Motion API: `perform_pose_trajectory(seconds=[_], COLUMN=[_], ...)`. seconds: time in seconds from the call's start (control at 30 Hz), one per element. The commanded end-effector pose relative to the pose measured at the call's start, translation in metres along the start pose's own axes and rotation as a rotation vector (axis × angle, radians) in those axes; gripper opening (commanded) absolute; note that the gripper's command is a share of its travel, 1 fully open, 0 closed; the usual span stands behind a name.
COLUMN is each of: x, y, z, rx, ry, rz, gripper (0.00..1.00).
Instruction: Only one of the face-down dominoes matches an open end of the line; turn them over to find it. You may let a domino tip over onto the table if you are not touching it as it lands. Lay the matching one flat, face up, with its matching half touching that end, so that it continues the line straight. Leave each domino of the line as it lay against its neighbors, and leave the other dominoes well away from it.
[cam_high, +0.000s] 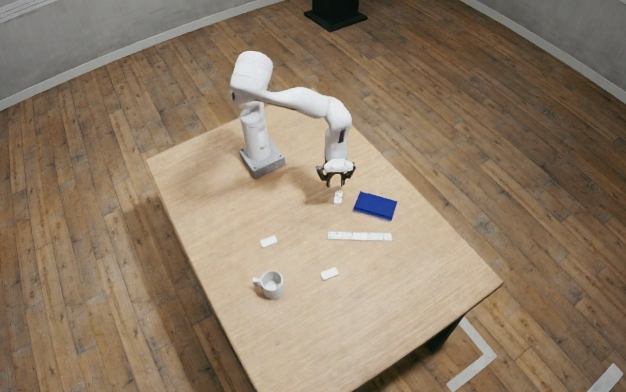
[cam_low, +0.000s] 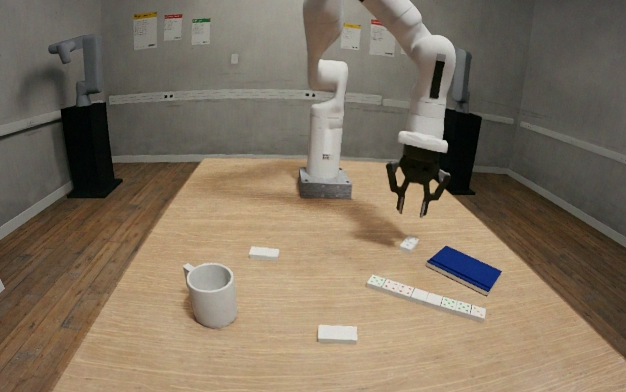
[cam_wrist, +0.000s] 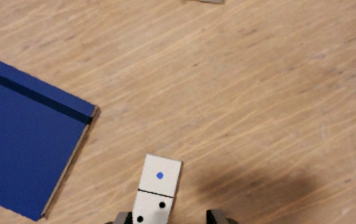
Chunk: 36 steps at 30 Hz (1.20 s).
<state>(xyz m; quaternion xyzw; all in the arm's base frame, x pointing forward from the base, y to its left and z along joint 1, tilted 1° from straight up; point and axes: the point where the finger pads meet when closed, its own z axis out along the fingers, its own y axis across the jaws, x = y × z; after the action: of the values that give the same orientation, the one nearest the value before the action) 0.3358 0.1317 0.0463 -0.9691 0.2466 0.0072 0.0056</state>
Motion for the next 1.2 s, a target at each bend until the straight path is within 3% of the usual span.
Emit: perform_pose_trajectory(seconds=[0.0,0.47,1.17], x=[0.007,0.033,0.080], y=[0.005,0.028,0.081], z=[0.000,0.000,-0.002], rx=[-0.005,-0.010,-0.005], ry=[-0.004,-0.013,-0.026], rz=[-0.046,-0.305,-0.819], gripper=[0.49,0.49,0.49])
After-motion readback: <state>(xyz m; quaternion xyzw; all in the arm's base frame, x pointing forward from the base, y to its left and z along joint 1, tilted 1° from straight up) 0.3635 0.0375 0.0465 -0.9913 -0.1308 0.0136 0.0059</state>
